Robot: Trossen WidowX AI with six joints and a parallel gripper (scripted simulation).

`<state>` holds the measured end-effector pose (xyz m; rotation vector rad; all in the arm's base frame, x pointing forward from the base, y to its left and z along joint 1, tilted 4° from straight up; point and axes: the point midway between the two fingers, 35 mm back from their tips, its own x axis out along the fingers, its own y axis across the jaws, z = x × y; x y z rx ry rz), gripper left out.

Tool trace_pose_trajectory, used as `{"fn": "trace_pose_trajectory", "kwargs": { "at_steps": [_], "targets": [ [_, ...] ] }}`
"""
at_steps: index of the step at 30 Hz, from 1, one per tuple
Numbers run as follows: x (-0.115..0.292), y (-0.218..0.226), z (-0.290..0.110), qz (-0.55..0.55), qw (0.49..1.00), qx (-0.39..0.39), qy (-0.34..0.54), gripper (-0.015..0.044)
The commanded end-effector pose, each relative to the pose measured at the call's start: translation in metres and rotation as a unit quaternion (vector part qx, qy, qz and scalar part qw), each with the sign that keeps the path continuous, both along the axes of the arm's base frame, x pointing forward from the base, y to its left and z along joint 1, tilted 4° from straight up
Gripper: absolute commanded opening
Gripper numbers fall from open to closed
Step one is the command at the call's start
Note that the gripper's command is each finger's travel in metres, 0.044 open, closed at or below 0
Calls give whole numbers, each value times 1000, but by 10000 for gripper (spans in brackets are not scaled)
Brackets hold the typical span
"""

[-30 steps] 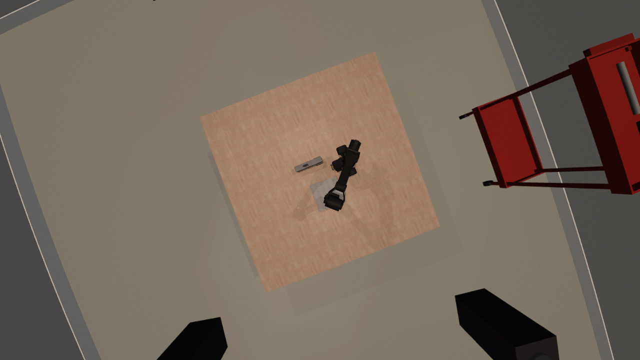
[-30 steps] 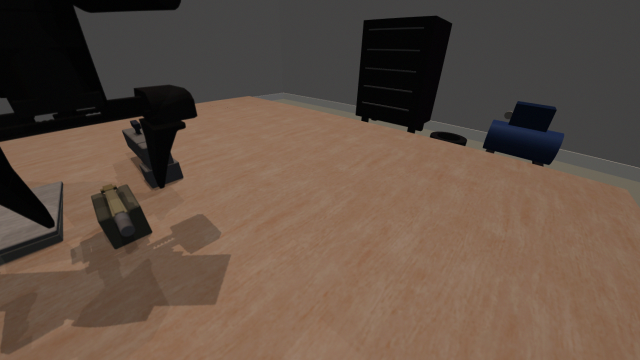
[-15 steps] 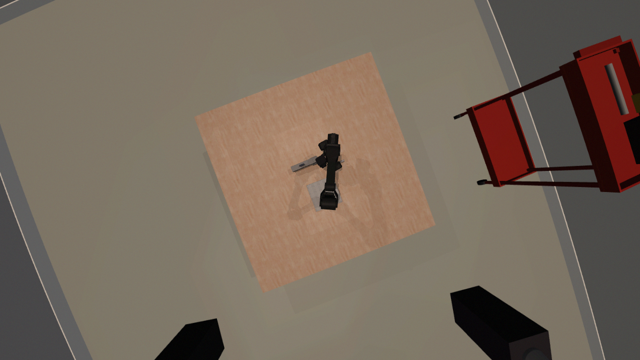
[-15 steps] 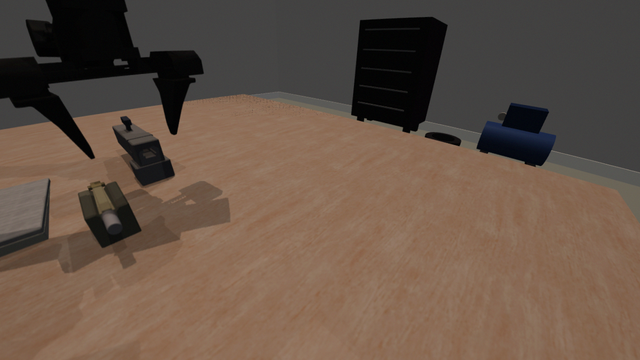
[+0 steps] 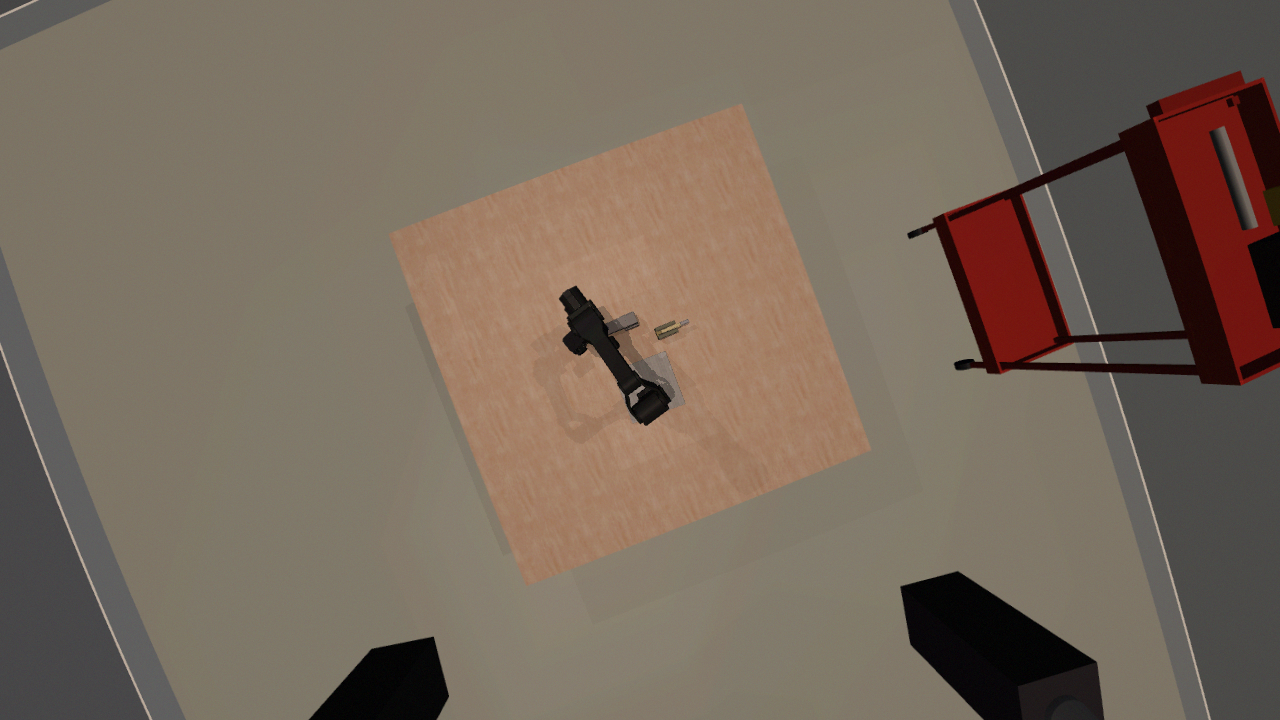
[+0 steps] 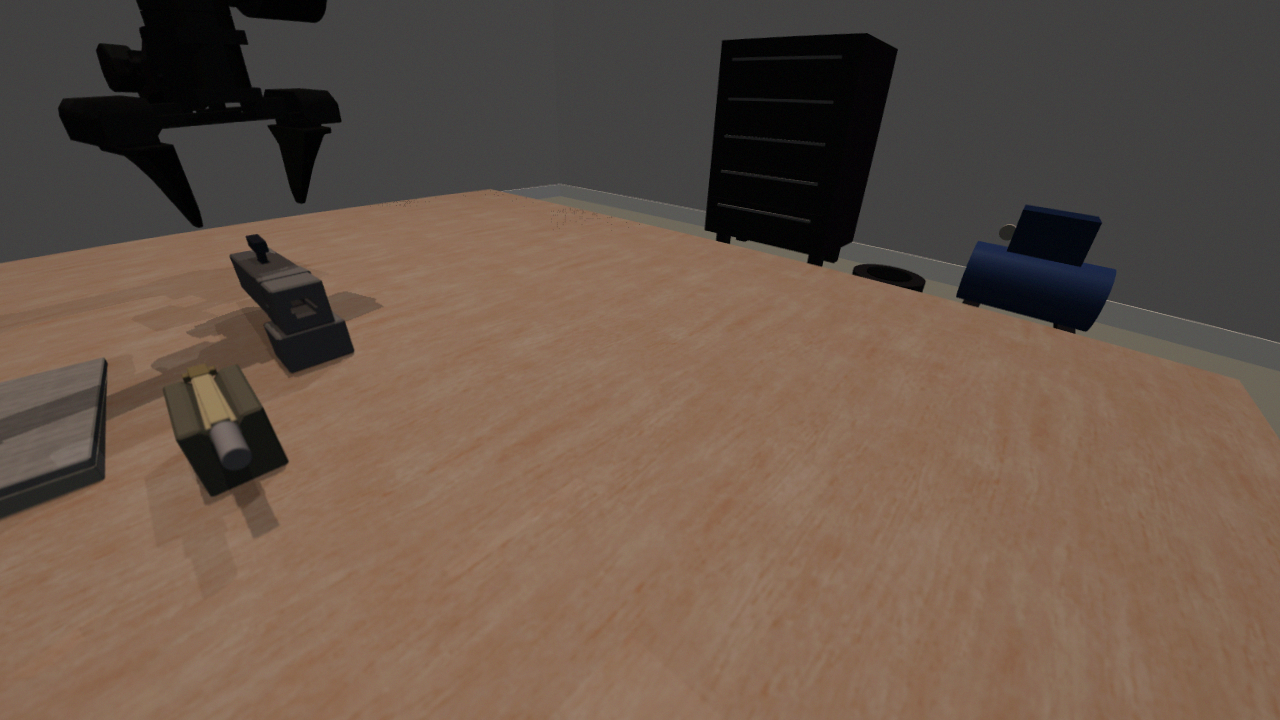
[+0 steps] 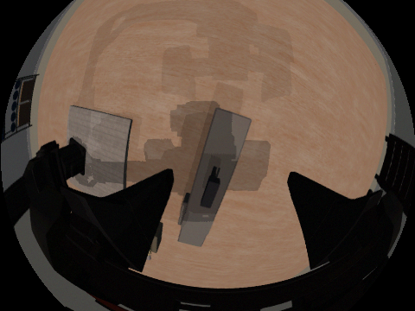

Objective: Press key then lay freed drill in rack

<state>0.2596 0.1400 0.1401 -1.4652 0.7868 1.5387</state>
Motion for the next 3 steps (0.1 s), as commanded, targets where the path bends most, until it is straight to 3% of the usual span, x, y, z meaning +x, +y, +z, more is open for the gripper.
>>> {"fn": "trace_pose_trajectory", "kwargs": {
  "at_steps": [1, 3],
  "targets": [
    [-24, 48, 9, 21, 1000, 13, 5, 440],
    [-41, 73, 15, 33, 999, 20, 8, 440]
  ]
}}
